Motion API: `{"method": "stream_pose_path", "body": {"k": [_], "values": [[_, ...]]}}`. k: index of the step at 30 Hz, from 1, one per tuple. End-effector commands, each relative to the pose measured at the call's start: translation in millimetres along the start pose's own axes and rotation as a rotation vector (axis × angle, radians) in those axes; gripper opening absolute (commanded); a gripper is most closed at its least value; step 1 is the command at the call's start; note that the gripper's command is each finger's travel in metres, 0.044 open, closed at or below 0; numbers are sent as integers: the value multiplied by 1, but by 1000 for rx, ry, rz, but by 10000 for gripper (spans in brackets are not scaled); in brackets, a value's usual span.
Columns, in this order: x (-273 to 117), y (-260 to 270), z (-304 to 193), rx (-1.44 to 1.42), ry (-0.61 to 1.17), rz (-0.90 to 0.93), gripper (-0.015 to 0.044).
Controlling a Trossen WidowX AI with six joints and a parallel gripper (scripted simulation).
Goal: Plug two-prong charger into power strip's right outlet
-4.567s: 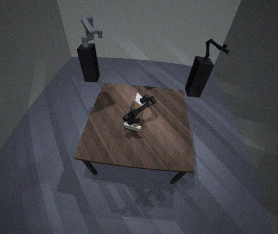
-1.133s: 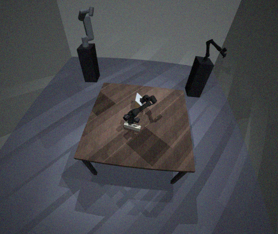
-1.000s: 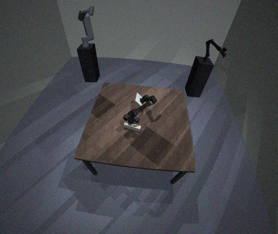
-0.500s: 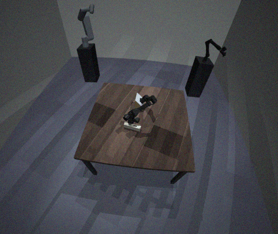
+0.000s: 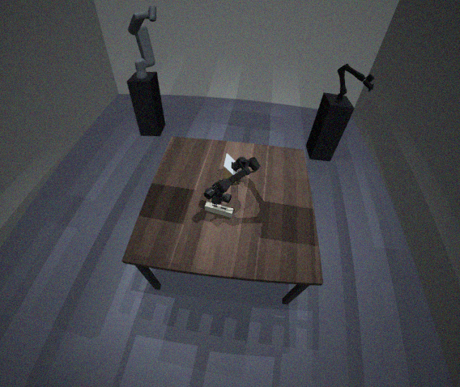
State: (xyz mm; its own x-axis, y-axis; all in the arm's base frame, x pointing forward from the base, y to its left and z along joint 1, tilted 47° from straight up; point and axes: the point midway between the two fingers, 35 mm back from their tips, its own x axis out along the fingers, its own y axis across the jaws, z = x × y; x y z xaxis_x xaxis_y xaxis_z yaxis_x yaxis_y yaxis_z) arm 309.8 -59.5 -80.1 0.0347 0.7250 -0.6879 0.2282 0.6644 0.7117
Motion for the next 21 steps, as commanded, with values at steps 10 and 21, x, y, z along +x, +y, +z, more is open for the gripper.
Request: {"method": "stream_pose_path", "body": {"k": [10, 21], "values": [[2, -1, -5, 0, 5, 0, 0], [1, -1, -3, 0, 4, 0, 0]]}}
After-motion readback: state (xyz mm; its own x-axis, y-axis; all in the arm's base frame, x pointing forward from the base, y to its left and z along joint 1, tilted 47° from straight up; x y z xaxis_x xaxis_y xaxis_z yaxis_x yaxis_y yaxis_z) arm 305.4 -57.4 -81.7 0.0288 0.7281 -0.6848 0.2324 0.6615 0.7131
